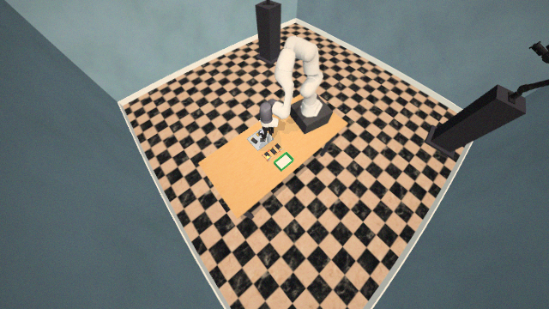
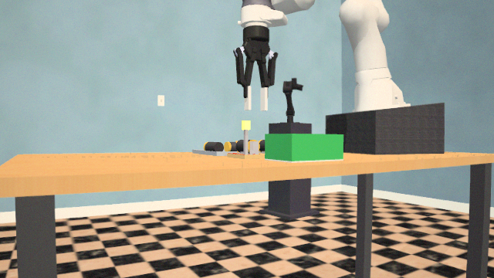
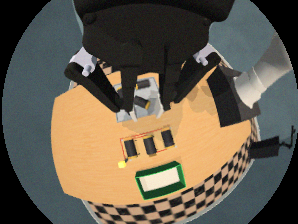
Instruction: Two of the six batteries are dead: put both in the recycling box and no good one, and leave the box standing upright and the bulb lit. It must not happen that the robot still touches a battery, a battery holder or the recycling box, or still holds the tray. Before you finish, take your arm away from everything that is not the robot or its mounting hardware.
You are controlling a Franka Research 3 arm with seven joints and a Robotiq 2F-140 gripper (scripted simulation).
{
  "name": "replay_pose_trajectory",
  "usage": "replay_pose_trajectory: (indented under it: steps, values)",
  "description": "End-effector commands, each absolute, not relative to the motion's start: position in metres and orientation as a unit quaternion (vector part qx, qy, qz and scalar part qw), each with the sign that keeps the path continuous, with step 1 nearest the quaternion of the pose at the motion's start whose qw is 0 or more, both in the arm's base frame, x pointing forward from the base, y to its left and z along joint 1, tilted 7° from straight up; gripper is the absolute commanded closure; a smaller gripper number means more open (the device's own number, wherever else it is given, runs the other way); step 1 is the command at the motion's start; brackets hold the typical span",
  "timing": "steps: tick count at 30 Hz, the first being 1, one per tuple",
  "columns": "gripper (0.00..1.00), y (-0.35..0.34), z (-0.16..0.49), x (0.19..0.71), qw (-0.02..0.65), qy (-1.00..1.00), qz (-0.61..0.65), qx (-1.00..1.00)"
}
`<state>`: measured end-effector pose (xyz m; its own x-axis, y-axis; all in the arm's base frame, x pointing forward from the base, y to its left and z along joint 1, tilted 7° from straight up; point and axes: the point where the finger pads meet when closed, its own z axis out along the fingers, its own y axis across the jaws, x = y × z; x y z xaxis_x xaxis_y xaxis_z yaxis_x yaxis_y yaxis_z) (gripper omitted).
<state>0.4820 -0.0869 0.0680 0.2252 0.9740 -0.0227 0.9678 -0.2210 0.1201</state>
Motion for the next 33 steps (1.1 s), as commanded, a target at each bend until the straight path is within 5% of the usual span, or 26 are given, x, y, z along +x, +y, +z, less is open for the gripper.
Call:
replay_pose_trajectory:
  steps: [1,33]
  values:
    - [0.71,-0.094,0.069,0.481,0.056,0.653,0.03,0.754]
    - [0.71,-0.17,0.07,0.465,0.055,0.647,0.031,0.76]
